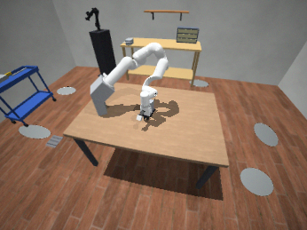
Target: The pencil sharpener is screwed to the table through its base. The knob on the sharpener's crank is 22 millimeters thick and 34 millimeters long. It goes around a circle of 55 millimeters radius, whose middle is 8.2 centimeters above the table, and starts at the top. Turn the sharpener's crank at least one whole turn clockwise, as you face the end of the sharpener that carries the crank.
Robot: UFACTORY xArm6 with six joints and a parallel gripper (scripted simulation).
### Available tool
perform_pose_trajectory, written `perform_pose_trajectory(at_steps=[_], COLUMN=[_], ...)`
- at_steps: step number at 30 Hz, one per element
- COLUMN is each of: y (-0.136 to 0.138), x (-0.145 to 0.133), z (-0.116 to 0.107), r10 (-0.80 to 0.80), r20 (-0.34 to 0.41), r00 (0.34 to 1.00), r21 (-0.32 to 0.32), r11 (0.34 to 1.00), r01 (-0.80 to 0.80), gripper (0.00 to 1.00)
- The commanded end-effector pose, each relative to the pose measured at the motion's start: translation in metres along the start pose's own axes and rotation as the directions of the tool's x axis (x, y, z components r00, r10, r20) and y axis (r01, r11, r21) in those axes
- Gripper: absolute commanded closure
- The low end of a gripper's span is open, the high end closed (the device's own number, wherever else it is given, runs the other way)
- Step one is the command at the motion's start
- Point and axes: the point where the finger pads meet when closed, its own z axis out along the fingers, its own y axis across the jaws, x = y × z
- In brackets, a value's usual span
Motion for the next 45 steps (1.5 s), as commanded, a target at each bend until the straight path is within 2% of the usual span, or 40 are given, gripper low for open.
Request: perform_pose_trajectory(at_steps=[1, 12, 45], y=[0.007, 0.021, 0.026], x=[0.000, 0.000, 0.000], z=[0.005, 0.012, 0.013], r10=[0.000, 0.000, 0.000], r20=[-0.001, -0.001, -0.001], r00=[1.000, 1.000, 1.000], r21=[0.002, 0.002, 0.002], r11=[1.000, 1.000, 1.000], r01=[0.000, 0.000, 0.000], gripper=[1.00, 1.00, 1.00])
